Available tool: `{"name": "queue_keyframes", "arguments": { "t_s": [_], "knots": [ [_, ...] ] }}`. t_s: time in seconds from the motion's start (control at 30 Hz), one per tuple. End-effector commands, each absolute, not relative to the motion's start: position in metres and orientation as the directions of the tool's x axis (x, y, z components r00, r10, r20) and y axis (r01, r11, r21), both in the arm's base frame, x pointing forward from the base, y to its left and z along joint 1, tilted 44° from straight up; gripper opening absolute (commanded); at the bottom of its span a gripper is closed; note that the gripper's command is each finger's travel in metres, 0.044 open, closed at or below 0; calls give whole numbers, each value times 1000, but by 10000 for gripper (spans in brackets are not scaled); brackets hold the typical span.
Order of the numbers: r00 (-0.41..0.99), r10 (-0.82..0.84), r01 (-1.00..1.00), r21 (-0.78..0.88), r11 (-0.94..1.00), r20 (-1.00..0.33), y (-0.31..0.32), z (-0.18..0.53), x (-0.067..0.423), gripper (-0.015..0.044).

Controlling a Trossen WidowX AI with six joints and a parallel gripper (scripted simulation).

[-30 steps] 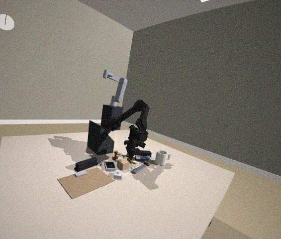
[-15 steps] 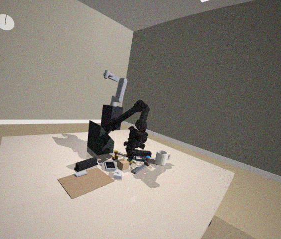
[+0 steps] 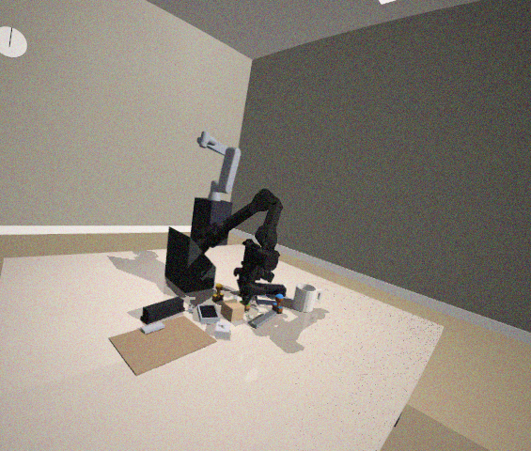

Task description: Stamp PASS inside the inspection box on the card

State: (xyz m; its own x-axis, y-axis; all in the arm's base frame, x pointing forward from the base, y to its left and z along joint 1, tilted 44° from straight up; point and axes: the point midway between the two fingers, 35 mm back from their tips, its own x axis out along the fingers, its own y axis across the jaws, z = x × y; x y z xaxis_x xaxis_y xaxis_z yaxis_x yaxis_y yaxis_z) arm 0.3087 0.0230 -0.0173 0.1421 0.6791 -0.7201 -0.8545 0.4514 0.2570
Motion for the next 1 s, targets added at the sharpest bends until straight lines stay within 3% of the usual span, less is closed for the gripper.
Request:
{"name": "queue_keyframes", "arguments": {
  "t_s": [0.0, 0.97],
  "knots": [
    [142, 682, -852, 262, 453, -717, 24, -18, 309, 0],
    [142, 682, -852, 262, 453, -717, 26, -20, 309, 0]
  ]
}}
